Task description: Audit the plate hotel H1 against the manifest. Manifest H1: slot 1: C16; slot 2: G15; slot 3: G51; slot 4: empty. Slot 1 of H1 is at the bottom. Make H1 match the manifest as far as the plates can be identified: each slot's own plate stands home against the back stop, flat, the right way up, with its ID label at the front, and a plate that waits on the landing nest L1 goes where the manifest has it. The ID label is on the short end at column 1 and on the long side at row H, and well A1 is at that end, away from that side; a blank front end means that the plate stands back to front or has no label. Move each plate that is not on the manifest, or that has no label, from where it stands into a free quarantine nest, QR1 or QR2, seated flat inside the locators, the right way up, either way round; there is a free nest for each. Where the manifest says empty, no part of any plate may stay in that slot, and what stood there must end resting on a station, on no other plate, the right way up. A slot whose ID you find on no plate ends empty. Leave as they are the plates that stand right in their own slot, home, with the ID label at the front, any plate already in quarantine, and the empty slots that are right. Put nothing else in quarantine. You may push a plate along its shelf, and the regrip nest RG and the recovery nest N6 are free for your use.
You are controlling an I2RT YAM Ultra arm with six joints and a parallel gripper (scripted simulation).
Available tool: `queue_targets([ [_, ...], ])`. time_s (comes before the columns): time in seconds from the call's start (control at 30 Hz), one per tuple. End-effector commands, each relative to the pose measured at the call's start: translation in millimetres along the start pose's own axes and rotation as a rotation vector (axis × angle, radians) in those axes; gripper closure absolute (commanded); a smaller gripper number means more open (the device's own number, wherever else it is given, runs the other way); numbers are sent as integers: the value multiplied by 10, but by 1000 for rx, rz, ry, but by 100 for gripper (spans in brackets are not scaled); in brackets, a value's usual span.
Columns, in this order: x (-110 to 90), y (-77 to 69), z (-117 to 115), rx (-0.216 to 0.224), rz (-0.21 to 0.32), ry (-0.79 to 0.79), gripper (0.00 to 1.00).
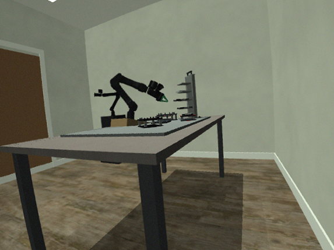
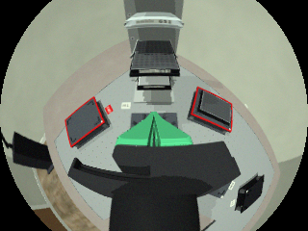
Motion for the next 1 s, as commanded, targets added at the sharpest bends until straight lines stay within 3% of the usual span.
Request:
queue_targets([
  [0.0,73,-20,-8,-3,-24,-4,100],
  [0.03,221,-52,-33,-12,-66,-9,100],
  [0.1,169,14,-34,-10,-40,-5,100],
  [0.33,190,41,-20,-7,-42,-6,100],
  [0.37,259,-12,-10,-7,-69,-10,100],
  [0.43,196,63,-11,-4,-40,-6,100],
  [0.97,244,145,-14,-4,-40,-4,100],
])
Point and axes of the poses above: the point where the finger pads meet when closed, its own y axis out along the fingers, its own z axis across the jaws, x = y × z, the point moved 2 cm from there along -y, back along the fingers, and after that the axes turned 6 degrees about -y, right-handed, at the moved point
